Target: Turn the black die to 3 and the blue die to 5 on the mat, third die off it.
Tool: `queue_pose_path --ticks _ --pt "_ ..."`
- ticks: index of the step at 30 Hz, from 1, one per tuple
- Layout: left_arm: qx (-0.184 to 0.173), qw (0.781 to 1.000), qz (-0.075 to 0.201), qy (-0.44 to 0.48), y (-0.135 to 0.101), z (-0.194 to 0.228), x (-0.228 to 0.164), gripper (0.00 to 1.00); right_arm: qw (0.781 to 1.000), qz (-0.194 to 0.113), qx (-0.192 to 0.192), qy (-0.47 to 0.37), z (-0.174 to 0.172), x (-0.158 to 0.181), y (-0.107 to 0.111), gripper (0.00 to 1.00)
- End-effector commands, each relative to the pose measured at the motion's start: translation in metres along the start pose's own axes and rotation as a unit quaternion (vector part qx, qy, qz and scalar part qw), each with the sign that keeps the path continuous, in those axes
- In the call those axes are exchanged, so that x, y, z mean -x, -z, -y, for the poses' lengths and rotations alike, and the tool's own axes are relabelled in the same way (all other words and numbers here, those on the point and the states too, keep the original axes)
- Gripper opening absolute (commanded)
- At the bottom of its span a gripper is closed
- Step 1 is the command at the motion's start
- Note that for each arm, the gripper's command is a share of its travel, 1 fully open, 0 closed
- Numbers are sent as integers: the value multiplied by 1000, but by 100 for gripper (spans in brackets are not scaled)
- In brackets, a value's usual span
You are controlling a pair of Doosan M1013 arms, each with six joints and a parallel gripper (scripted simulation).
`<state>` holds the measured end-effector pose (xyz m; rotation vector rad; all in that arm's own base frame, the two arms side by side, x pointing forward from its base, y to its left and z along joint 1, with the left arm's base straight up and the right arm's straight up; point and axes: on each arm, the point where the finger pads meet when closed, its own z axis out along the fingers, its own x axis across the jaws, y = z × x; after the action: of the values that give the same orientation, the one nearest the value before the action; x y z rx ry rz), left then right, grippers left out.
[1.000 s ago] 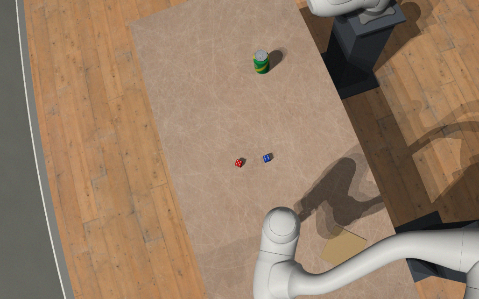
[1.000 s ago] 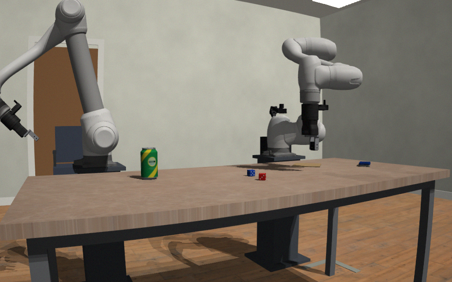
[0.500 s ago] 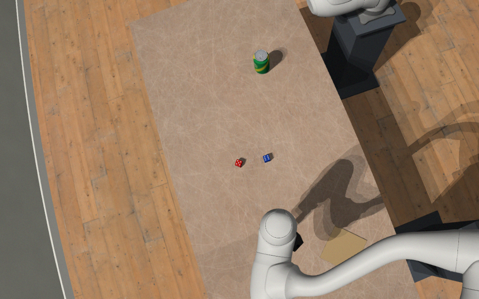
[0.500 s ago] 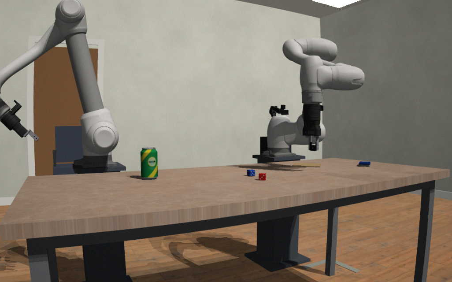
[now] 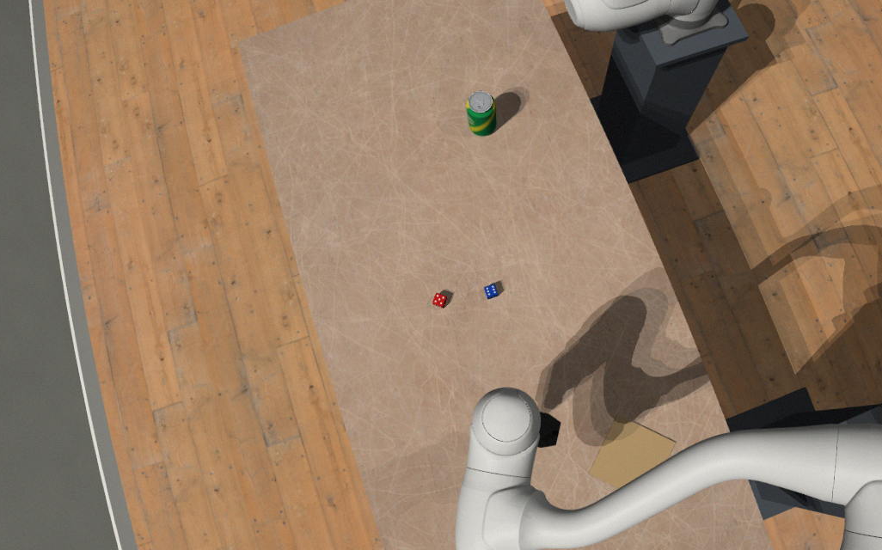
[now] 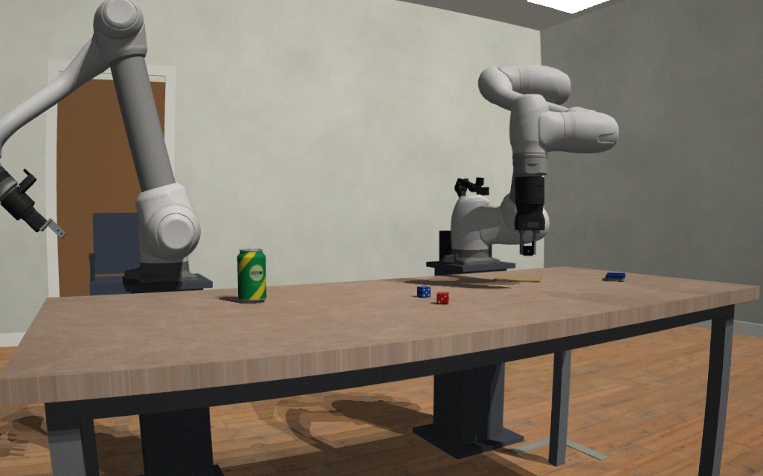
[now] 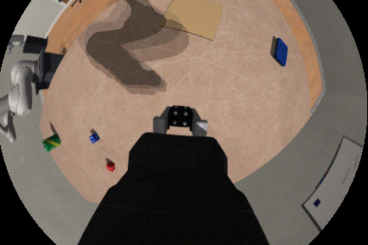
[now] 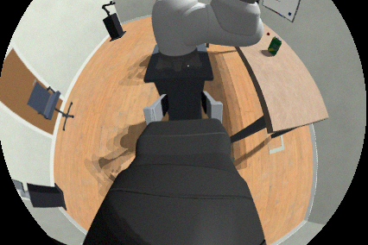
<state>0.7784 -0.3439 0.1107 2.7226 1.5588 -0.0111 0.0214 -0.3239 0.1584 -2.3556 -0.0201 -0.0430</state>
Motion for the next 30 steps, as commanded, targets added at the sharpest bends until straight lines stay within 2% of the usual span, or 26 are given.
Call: queue_pose_path --ticks 1,3,5,14,24,27,30 --pt "0 997 -4 78 1 -2 1 49 1000 0 0 0 0 0 0 100" --pt "0 997 -4 78 1 -2 1 49 1000 0 0 0 0 0 0 100" --pt "1 989 -4 147 0 -5 3 49 1000 0 0 0 0 0 0 100" --pt "1 958 -4 286 -2 -12 5 49 1000 0 0 0 0 0 0 100" --pt "2 952 -4 305 -2 -13 5 49 1000 0 0 0 0 0 0 100" --pt "19 952 -11 306 -2 -13 5 49 1000 0 0 0 0 0 0 100" --pt "65 950 -25 304 -2 -13 6 49 1000 0 0 0 0 0 0 100"
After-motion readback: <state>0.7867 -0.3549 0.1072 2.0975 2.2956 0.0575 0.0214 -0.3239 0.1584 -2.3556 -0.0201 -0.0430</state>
